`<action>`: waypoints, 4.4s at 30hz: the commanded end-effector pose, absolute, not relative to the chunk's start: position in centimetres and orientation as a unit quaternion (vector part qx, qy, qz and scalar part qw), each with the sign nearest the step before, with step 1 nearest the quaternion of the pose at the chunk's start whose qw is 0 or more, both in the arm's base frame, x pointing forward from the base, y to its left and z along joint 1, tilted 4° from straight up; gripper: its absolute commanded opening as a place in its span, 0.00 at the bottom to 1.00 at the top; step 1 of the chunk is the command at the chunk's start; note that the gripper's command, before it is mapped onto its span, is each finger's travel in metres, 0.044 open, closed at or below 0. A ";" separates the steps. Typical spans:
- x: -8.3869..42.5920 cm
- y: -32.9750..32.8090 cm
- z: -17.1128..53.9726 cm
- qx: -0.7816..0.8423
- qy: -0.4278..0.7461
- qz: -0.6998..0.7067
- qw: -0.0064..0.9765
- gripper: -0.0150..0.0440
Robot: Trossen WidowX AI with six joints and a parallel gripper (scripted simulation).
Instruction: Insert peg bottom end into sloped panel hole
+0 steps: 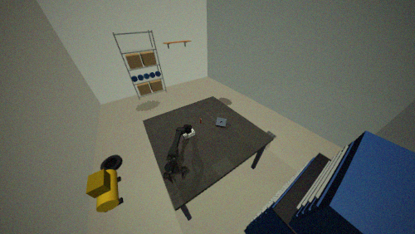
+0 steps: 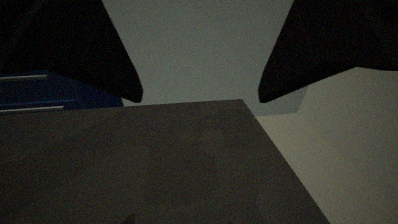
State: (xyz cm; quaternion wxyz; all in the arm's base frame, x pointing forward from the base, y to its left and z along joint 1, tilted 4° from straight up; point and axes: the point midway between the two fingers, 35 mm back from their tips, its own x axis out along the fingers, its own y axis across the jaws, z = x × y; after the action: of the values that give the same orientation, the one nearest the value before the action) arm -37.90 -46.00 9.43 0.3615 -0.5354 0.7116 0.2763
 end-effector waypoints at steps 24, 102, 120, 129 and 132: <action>-23.3 -51.9 9.6 -0.677 0.524 0.482 0.188 1.00; 20.3 -42.3 11.4 -0.600 -0.255 0.547 -0.525 1.00; 27.3 -34.8 11.3 -0.441 -0.428 0.424 -0.665 1.00; 29.8 -30.5 11.2 -0.359 -0.493 0.349 -0.712 1.00; 30.5 -29.0 11.2 -0.327 -0.513 0.322 -0.726 1.00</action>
State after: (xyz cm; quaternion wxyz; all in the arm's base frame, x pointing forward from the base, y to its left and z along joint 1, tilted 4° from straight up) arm 29.99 -30.79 11.34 0.7127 0.3631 0.4873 -0.3504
